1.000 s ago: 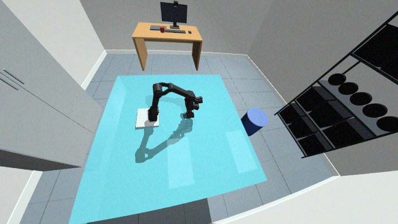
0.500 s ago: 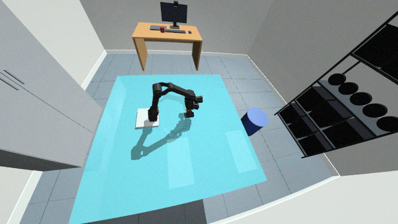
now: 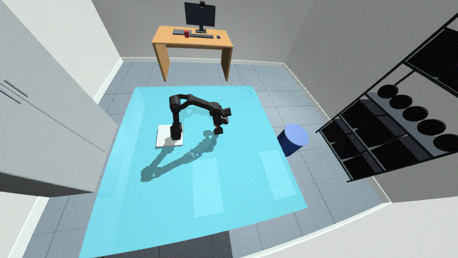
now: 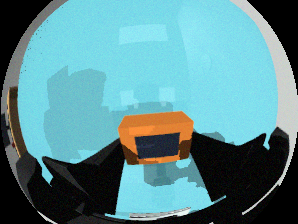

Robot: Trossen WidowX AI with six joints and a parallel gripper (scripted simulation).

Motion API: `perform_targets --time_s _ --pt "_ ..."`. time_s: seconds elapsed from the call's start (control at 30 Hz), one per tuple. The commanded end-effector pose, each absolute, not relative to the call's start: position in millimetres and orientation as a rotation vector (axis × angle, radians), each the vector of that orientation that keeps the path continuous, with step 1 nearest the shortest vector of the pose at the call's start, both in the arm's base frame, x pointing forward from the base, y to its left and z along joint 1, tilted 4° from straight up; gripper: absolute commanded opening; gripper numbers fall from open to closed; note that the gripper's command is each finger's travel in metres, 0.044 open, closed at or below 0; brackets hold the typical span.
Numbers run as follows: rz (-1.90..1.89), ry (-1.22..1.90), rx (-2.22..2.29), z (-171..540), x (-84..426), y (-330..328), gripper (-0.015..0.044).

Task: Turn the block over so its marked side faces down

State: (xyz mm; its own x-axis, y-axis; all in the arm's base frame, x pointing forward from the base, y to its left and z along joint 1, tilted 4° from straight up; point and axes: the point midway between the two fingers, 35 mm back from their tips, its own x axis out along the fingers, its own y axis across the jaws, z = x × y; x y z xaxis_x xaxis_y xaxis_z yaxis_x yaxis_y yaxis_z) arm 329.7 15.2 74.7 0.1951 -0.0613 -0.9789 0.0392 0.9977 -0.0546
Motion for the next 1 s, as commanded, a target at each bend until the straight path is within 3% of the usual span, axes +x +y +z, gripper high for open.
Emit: perform_targets --time_s 0.0,0.97 --pt "-0.068 1.314 -0.031 74.0 329.4 14.4 0.0" --pt "-0.061 0.913 -0.035 66.2 327.7 14.9 0.0"
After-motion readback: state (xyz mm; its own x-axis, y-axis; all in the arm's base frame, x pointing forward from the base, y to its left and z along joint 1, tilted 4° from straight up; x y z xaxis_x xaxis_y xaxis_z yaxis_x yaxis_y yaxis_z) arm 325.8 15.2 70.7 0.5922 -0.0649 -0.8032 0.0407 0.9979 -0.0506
